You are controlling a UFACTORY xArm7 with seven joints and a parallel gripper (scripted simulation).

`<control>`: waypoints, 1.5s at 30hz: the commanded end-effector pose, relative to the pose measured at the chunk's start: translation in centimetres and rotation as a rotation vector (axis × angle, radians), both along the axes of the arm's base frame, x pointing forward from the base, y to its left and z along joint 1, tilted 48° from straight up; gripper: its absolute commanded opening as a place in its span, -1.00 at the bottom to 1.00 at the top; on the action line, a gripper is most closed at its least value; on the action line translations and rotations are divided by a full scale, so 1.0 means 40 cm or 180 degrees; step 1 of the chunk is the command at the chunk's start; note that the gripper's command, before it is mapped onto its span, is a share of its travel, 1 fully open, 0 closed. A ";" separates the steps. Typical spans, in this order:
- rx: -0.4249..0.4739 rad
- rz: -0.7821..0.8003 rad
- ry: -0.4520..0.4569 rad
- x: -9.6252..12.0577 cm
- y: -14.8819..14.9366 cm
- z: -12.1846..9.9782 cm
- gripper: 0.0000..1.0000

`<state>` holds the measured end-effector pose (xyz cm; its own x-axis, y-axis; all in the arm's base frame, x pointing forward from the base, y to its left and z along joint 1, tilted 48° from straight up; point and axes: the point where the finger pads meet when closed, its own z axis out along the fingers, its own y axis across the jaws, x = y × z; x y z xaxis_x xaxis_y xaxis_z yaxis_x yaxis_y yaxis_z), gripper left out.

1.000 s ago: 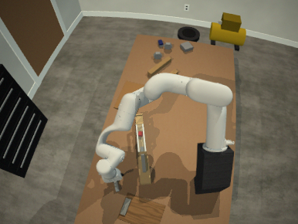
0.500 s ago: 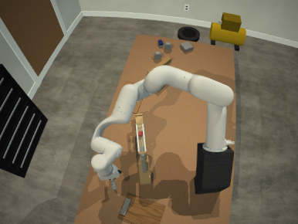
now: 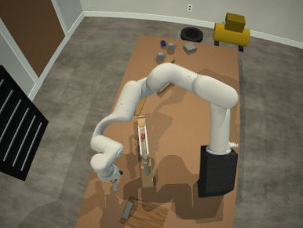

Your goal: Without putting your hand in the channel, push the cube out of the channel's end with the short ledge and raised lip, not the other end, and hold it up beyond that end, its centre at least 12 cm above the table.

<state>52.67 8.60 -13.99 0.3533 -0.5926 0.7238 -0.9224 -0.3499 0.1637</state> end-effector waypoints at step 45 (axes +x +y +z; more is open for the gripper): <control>0.0088 -0.0293 -0.0339 -0.433 -0.120 -0.207 -1.00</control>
<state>35.20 3.90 -21.95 0.2179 -0.6370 0.7394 -0.9630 -0.2636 0.0567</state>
